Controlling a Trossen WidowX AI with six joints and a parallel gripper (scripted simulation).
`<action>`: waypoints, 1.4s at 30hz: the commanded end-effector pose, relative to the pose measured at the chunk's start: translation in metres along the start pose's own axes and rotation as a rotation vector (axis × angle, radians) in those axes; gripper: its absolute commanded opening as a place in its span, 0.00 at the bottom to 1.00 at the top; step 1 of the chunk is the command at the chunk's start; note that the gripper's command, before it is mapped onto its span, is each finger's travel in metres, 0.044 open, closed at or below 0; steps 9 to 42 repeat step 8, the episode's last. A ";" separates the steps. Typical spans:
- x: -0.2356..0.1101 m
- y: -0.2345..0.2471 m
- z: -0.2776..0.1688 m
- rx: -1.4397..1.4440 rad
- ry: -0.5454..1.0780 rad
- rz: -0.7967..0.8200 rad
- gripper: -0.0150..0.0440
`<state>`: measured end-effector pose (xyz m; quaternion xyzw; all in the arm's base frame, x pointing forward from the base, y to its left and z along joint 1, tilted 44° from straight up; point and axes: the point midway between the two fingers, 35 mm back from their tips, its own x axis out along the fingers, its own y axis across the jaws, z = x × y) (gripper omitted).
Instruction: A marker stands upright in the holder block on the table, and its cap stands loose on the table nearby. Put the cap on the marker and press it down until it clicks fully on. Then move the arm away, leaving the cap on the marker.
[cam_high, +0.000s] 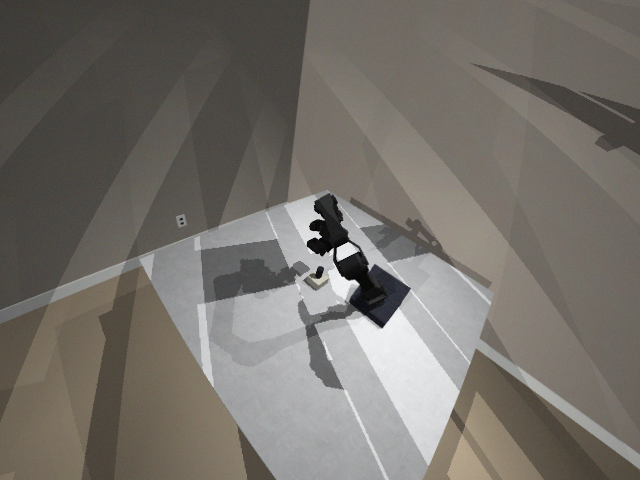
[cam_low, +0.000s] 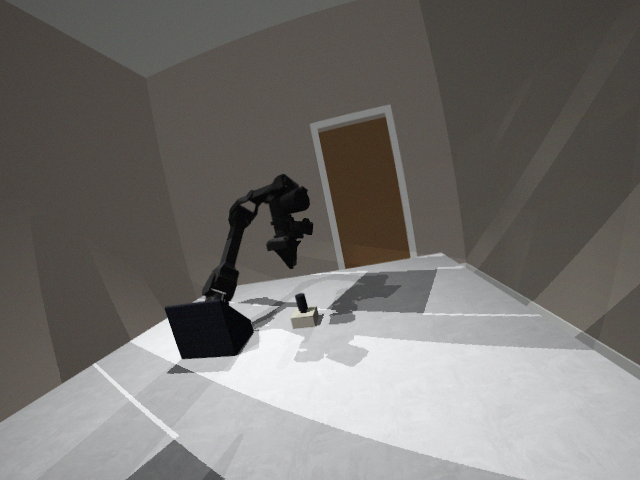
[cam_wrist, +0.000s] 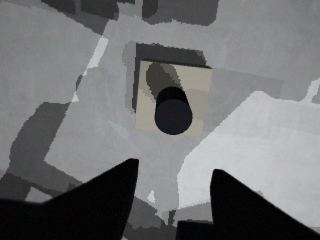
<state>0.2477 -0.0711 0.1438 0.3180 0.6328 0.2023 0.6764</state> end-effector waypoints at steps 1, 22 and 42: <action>-0.001 -0.001 0.000 -0.005 0.003 -0.002 0.70; -0.001 -0.001 0.000 -0.005 0.003 -0.002 1.00; -0.001 -0.001 0.000 -0.005 0.003 -0.002 1.00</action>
